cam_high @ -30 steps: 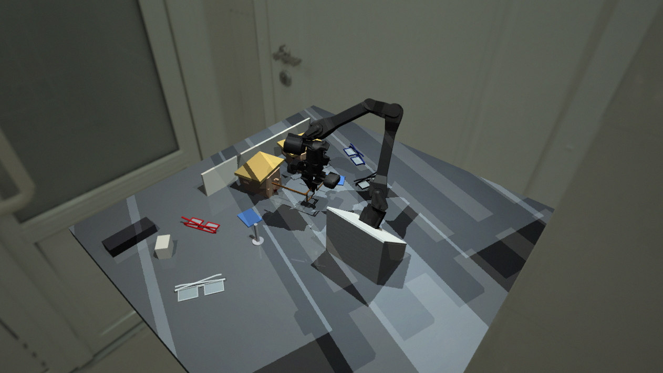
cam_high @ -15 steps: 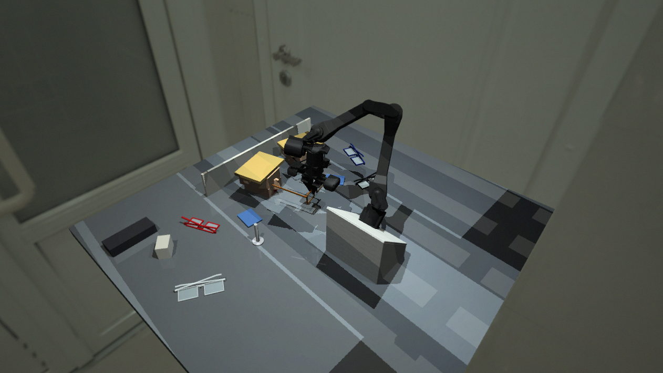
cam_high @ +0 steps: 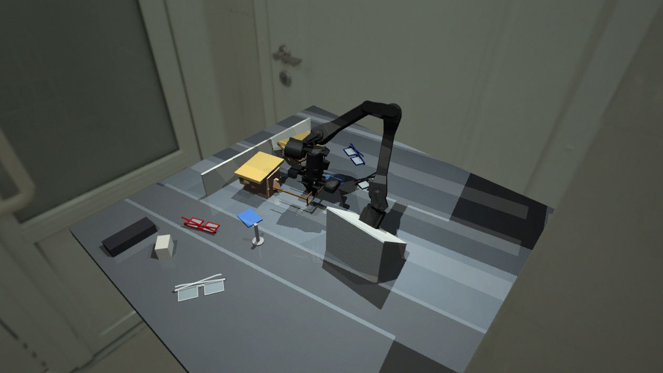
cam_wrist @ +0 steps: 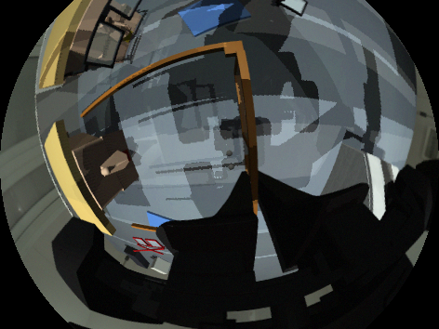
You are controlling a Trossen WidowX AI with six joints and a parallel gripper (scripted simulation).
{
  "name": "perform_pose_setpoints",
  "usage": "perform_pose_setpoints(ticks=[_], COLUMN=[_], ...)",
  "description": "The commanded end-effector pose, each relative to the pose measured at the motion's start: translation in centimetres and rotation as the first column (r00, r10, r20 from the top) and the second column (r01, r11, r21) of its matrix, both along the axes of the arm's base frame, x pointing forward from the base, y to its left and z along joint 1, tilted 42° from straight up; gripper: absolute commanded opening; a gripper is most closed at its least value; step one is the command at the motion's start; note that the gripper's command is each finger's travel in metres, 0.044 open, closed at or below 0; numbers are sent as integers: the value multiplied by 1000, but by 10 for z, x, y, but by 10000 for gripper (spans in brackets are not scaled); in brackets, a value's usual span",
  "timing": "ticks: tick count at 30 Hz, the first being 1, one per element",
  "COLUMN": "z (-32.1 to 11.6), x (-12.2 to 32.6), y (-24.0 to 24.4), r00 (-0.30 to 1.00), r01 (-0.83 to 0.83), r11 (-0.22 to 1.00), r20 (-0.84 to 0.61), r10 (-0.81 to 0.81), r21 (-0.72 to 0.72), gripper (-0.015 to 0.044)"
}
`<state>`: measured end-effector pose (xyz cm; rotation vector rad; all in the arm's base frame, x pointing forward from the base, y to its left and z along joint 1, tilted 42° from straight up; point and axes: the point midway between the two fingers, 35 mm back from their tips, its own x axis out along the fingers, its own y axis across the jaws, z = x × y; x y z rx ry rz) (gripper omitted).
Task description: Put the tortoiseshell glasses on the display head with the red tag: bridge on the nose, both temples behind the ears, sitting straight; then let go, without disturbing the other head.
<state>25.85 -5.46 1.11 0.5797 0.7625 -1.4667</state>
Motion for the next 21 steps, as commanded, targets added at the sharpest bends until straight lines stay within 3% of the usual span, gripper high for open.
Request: perform_pose_setpoints(ticks=[1,21], z=[-1,-5], x=[-1,22], y=[-1,-2], r00=[1000,1000], r01=[-4,-14], r11=[1000,1000], r20=[-7,6], r10=[4,14], r21=[-6,-5], gripper=[0,0])
